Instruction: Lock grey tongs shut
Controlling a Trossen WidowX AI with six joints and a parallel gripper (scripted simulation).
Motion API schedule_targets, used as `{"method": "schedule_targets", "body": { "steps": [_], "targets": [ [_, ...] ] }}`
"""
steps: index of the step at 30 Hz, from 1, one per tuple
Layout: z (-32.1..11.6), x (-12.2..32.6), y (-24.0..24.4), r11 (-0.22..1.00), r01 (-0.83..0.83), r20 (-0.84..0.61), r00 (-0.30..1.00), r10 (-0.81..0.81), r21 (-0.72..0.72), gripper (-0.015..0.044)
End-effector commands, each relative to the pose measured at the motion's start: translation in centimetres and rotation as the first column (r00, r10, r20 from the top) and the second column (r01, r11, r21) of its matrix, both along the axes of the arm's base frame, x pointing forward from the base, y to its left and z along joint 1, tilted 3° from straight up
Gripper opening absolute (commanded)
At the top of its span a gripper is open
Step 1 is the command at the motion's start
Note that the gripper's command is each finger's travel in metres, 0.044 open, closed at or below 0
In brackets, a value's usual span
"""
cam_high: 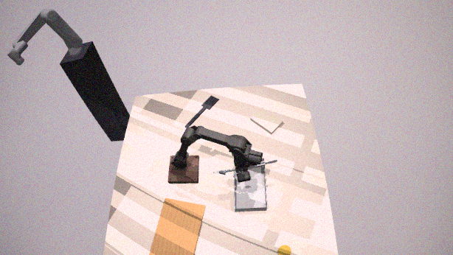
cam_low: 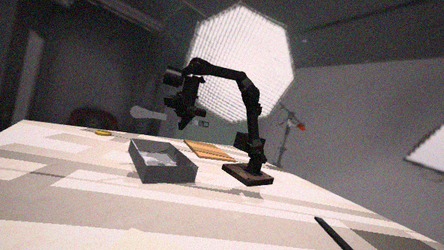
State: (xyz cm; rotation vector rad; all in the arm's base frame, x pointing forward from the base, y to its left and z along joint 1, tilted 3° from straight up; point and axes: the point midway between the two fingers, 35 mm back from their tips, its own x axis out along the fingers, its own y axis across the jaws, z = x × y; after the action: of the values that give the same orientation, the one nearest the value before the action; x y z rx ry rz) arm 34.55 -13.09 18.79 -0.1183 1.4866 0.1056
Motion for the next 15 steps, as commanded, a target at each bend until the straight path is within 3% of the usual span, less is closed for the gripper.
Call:
{"method": "schedule_targets", "body": {
  "steps": [1, 15],
  "targets": [
    [0.1, -0.7, -2.2, 0.995, 0.104, 0.003, 0.995, -0.104, 0.007, -0.0150],
    [-0.1, -4.5, -10.2, 0.872, 0.488, -0.004, 0.873, -0.488, 0.029, -0.0150]
  ]
}}
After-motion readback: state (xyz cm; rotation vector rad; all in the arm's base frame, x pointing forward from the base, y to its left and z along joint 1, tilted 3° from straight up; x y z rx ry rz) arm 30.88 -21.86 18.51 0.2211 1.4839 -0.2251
